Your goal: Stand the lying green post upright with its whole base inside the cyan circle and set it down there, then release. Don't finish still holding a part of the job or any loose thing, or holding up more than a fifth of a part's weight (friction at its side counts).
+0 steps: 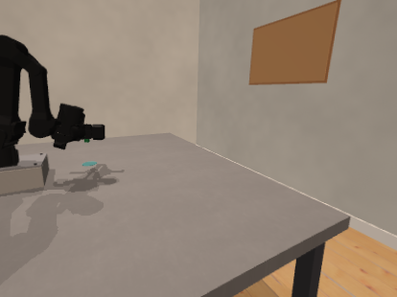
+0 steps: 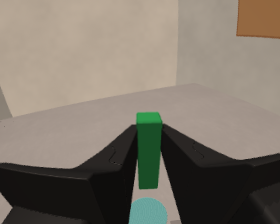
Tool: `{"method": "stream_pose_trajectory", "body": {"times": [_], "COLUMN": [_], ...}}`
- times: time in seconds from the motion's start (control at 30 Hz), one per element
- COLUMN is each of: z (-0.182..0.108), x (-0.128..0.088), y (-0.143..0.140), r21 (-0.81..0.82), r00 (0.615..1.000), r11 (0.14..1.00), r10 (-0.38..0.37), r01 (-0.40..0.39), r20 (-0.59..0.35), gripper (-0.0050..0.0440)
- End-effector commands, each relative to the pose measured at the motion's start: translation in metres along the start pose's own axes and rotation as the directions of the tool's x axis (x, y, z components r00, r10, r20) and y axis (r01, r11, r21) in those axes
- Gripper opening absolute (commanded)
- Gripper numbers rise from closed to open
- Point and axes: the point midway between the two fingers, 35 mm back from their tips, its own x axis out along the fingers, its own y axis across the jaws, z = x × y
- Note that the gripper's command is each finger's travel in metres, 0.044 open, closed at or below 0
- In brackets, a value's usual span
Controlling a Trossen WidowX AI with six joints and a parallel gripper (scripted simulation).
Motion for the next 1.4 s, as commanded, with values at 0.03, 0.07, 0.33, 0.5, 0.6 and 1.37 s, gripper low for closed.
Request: {"method": "stream_pose_trajectory", "body": {"times": [0.03, 0.07, 0.33, 0.5, 0.6, 1.37], "z": [-0.006, -0.007, -0.019, -0.027, -0.029, -0.064], "x": [0.001, 0.001, 0.002, 0.003, 0.003, 0.006], "y": [-0.002, -0.002, -0.004, -0.005, -0.005, -0.003], "r21": [0.002, 0.005, 0.02, 0.03, 0.032, 0.073], "r00": [1.0, 1.0, 1.0, 1.0, 1.0, 1.0], "r11": [1.0, 1.0, 1.0, 1.0, 0.999, 0.997], "r10": [0.002, 0.002, 0.005, 0.008, 0.008, 0.018], "r01": [-0.002, -0.002, -0.005, -0.007, -0.008, -0.016], "r20": [-0.002, -0.002, -0.007, -0.01, -0.01, -0.022], "gripper": [0.0022, 0.0022, 0.0022, 0.0022, 0.0022, 0.0022]}}
